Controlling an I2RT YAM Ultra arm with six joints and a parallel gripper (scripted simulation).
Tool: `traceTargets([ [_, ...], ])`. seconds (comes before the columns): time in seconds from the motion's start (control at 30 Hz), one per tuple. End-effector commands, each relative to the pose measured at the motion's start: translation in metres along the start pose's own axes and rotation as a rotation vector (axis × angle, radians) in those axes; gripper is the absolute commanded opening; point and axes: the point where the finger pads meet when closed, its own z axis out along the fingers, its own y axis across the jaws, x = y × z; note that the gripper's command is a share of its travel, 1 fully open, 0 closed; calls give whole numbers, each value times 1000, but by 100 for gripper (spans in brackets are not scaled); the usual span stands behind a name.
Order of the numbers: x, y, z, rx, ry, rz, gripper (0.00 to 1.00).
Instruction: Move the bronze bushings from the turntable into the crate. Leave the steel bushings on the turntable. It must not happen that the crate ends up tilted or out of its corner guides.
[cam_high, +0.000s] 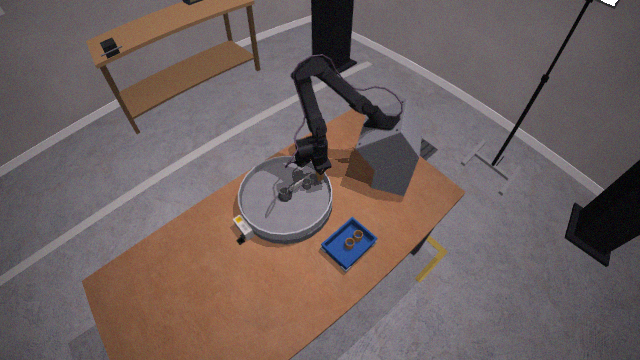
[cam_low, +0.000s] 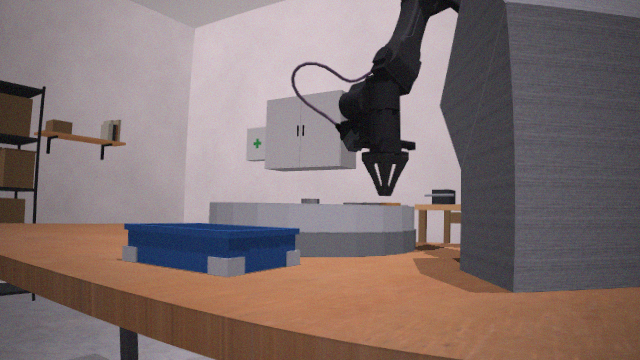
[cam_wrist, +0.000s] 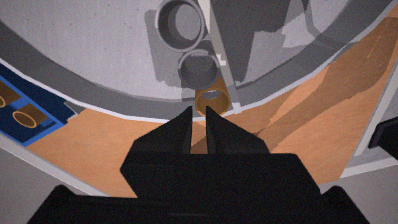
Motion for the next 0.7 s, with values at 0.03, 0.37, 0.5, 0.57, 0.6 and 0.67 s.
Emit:
traceTargets([
  [0.03,-6,5,-4,-8,-29,4,15],
  [0.37,-11,7,3,-15,-29,-5,15],
  [0.5,-8,6,8,-13,-22,-3,15],
  [0.57,-9,9,6,-19,-27,-11,15],
  [0.6,-14,7,3,-16,-43,-2,15],
  [0.67,-14,7,3,-16,-43,-2,15],
])
